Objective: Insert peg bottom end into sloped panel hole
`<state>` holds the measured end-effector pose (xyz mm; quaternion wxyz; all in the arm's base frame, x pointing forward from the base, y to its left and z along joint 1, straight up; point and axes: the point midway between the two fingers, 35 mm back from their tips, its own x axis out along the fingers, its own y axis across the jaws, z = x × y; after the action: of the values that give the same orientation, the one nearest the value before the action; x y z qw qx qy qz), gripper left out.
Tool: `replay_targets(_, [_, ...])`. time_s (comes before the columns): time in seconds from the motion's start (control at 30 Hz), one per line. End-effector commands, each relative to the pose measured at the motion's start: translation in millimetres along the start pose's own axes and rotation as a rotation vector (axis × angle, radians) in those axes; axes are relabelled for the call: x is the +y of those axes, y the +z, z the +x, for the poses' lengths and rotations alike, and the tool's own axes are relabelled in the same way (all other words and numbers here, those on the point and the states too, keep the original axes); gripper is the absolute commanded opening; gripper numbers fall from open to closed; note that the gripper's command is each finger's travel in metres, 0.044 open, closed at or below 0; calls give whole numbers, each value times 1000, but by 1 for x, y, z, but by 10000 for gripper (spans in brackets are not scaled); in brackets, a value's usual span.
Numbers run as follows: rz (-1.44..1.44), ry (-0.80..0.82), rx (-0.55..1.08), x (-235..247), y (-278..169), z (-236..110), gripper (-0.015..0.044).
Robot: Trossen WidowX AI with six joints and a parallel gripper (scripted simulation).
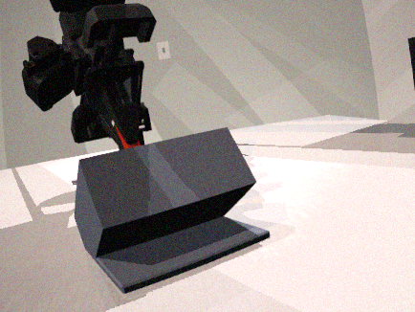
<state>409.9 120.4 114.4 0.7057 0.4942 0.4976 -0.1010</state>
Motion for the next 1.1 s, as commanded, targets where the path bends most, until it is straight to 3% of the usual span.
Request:
replay_targets(0.0, [3,1,-4,1,1,3,0])
replay_targets(1.07, [1,-2,1,1,0,15,0])
